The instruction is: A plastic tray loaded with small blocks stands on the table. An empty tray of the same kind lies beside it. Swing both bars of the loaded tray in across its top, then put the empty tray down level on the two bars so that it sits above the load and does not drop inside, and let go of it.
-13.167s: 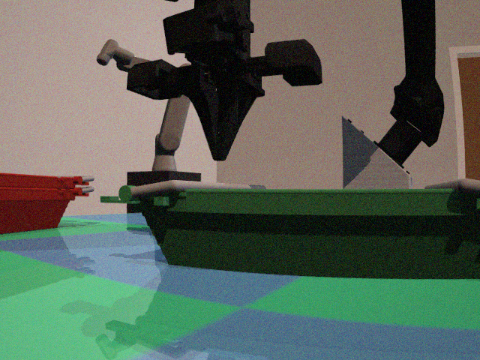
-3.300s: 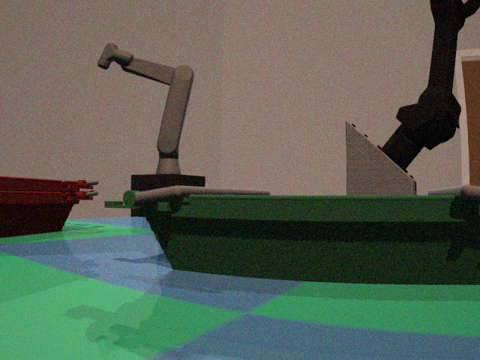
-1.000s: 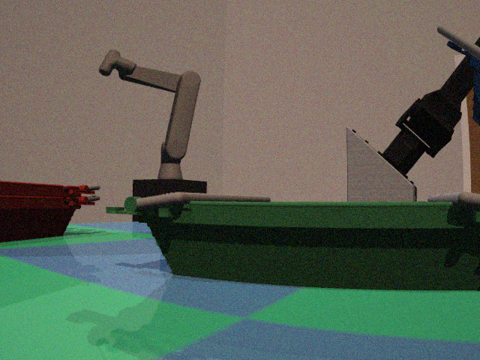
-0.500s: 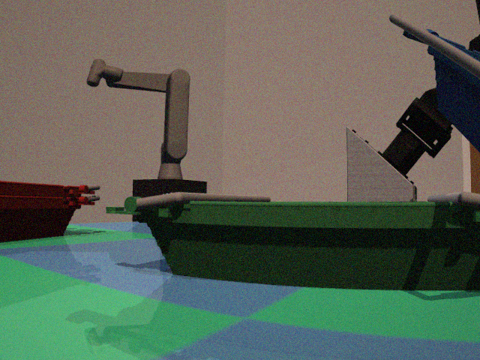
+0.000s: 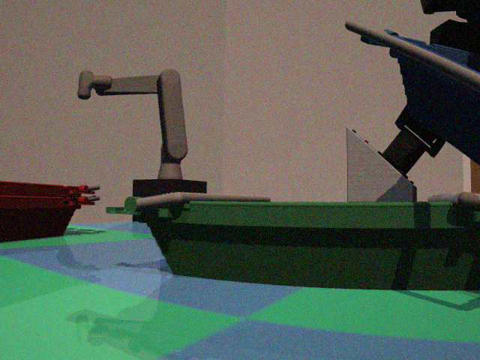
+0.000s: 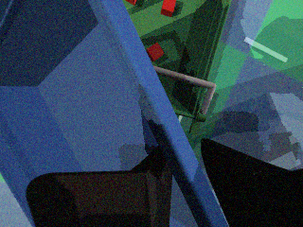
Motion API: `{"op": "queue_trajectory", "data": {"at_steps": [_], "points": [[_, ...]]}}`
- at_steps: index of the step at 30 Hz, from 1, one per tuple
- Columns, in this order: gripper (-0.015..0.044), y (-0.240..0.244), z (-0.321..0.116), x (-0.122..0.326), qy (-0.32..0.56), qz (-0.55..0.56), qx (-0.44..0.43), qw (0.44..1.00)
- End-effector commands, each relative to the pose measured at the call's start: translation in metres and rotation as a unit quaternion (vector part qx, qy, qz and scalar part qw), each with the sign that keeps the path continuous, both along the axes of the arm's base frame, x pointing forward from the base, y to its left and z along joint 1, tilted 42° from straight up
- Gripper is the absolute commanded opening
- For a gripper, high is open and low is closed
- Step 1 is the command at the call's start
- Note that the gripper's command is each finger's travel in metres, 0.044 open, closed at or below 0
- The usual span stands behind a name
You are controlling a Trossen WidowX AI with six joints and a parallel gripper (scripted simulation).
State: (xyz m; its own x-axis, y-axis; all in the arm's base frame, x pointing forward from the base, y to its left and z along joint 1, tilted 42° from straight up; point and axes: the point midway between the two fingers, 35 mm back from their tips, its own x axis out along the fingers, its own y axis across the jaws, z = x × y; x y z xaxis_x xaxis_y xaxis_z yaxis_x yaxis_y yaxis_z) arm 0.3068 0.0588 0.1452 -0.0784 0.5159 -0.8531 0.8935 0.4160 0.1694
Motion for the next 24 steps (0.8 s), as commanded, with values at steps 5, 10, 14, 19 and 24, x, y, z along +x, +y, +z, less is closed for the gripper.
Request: {"op": "queue_trajectory", "data": {"at_steps": [5,10,14,19,24], "points": [[0.0,-0.038,-0.022,0.014,0.023,-0.051,0.007,0.998],[0.0,-0.056,-0.031,0.018,0.032,-0.071,0.019,0.997],[0.0,-0.07,-0.039,0.02,0.039,-0.086,0.029,0.995],[0.0,-0.088,-0.048,0.021,0.046,-0.106,0.043,0.992],[0.0,-0.107,-0.058,0.02,0.052,-0.127,0.057,0.989]]}}
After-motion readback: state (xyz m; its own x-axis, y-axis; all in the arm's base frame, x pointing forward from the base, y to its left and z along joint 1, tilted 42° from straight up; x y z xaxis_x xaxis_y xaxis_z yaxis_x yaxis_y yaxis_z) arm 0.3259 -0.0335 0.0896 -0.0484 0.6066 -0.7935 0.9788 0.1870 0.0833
